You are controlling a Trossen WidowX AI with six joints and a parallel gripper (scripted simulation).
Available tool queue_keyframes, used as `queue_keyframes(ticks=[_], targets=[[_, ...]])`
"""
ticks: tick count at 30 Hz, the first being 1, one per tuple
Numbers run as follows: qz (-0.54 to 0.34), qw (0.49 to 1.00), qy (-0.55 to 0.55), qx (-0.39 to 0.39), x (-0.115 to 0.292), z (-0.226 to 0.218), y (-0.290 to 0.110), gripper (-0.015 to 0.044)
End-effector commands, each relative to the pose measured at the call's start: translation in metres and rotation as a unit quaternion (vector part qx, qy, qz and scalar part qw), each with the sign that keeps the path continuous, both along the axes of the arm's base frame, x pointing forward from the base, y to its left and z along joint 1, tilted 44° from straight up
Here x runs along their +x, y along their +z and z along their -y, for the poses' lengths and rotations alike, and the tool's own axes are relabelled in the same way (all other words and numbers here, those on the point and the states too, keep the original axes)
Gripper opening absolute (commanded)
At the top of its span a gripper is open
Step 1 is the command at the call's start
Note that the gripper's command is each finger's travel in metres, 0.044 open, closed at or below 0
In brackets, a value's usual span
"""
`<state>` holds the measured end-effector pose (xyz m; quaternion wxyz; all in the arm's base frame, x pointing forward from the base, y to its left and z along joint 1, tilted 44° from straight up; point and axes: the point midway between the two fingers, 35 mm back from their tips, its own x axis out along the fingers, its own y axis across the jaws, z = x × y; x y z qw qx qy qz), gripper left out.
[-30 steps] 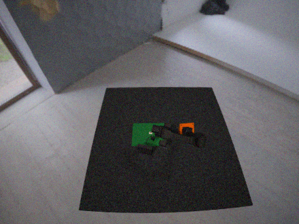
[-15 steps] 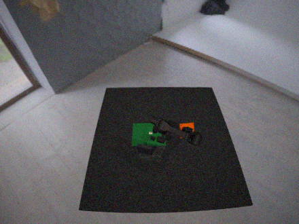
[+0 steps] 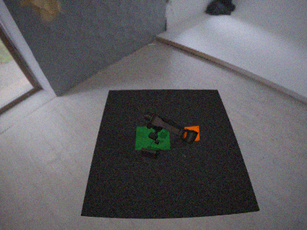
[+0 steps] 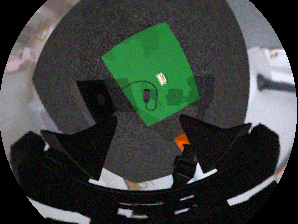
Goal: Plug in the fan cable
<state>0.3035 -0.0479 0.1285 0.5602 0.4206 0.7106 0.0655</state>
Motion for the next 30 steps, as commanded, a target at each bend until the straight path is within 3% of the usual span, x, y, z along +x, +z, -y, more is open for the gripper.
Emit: queue_keyframes(ticks=[1, 5, 13, 30], targets=[[-0.016, 1.000, -0.020, 0.004, 0.011, 0.010, -0.002, 0.0440], [-0.018, 1.000, -0.021, 0.004, 0.012, 0.002, -0.012, 0.0440], [-0.029, 0.999, -0.025, 0.010, 0.009, -0.057, -0.073, 0.0440], [-0.029, 0.999, -0.025, 0.010, 0.009, -0.071, -0.088, 0.0440]])
